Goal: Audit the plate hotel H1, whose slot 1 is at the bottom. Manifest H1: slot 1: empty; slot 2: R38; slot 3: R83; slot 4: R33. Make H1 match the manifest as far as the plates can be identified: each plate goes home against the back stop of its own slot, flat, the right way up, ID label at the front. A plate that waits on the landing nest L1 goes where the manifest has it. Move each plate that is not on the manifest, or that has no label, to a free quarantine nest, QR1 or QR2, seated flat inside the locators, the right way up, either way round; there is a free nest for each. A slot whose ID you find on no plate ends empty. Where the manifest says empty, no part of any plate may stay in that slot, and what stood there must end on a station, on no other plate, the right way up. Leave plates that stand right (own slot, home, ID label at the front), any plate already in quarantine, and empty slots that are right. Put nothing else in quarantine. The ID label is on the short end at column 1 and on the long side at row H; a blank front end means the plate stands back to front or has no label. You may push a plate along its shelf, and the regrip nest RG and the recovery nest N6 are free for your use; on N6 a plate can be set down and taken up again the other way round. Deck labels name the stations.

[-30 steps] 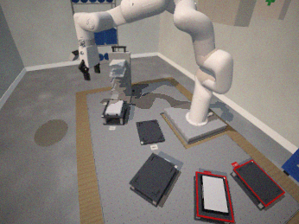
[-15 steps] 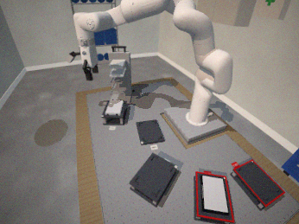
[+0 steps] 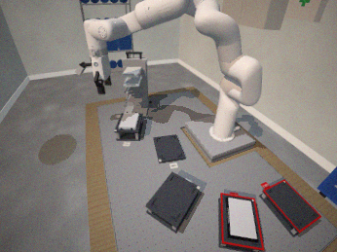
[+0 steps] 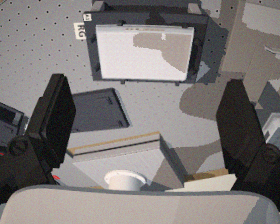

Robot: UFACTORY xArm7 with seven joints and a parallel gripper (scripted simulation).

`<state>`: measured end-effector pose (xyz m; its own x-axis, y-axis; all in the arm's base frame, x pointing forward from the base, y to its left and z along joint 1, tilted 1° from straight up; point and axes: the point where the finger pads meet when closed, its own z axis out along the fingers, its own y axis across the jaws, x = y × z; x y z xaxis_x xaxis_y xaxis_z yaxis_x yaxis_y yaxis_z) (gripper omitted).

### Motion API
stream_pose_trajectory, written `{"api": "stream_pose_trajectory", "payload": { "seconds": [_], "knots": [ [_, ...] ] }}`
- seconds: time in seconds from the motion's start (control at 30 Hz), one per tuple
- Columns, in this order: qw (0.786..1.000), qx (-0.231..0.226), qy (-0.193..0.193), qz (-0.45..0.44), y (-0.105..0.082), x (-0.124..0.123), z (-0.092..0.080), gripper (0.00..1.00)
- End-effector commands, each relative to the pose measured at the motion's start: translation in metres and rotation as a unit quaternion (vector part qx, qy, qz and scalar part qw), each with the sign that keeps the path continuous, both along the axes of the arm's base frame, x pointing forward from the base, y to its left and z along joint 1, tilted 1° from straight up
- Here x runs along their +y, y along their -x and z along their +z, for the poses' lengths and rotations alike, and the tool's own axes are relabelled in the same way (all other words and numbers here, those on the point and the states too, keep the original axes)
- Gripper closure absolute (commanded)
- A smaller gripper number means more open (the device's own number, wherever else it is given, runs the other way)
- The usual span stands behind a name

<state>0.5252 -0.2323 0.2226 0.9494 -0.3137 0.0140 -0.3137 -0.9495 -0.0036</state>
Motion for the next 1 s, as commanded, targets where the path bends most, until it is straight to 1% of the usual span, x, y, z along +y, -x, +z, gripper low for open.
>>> {"api": "stream_pose_trajectory", "payload": {
  "seconds": [0.0,0.23,0.3,0.8,0.87,0.97],
  "knots": [
    [1.000,-0.002,0.001,0.000,-0.001,-0.001,-0.005,0.00],
    [1.000,-0.002,0.001,0.000,-0.001,-0.001,-0.016,0.00],
    [1.000,-0.002,0.001,0.000,-0.001,-0.001,-0.016,0.00],
    [1.000,-0.002,0.001,0.000,-0.002,-0.001,-0.041,0.00],
    [1.000,-0.002,0.001,0.000,-0.002,-0.001,-0.041,0.00],
    [1.000,-0.002,0.001,0.000,-0.002,-0.001,-0.046,0.00]
  ]
}}
